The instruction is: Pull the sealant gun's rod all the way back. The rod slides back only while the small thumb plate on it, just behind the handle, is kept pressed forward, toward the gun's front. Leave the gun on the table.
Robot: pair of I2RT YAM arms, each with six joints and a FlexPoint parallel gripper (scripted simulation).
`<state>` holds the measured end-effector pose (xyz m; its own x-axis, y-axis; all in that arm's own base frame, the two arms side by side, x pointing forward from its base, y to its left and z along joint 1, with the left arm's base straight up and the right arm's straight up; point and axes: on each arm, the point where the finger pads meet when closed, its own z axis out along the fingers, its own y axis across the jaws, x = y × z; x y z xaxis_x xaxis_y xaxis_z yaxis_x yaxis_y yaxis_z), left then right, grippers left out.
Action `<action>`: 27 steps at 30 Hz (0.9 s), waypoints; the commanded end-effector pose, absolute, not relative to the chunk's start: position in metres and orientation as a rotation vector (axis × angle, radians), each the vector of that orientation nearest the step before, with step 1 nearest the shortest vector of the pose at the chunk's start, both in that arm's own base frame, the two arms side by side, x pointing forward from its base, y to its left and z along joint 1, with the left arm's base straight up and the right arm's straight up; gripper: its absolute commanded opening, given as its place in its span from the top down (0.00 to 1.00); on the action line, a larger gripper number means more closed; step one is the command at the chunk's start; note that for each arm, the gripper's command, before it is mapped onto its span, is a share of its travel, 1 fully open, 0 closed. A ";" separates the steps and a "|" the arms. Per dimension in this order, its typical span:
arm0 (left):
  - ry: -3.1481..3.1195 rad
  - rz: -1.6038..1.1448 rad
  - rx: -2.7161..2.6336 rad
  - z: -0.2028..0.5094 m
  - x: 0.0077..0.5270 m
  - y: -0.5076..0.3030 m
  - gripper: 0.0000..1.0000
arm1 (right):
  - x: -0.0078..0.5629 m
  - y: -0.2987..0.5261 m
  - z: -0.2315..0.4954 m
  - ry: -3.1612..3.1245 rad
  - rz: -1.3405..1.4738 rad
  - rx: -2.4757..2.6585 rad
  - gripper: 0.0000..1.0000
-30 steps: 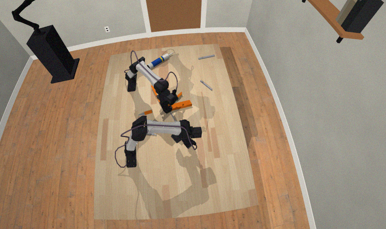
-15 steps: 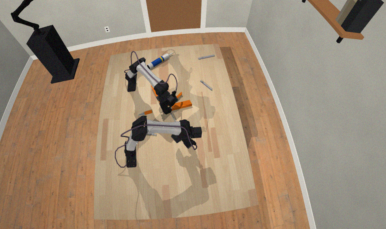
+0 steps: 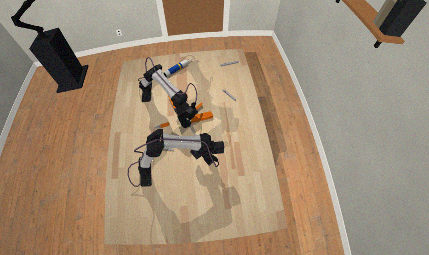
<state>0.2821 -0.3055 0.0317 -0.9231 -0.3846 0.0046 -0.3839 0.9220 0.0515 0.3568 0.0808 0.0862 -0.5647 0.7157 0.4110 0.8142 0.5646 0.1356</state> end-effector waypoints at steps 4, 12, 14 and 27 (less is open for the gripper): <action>-3.054 -0.115 0.607 0.016 0.281 -0.302 0.00 | 0.361 0.080 0.091 -2.520 -0.469 -1.252 0.34; -3.055 -0.113 0.607 0.019 0.282 -0.304 0.38 | 0.361 0.080 0.091 -2.520 -0.469 -1.252 0.34; -3.055 -0.113 0.607 0.019 0.282 -0.304 0.41 | 0.361 0.080 0.091 -2.520 -0.469 -1.252 0.34; -3.062 -0.095 0.608 0.022 0.285 -0.308 0.63 | 0.361 0.080 0.091 -2.520 -0.469 -1.252 0.34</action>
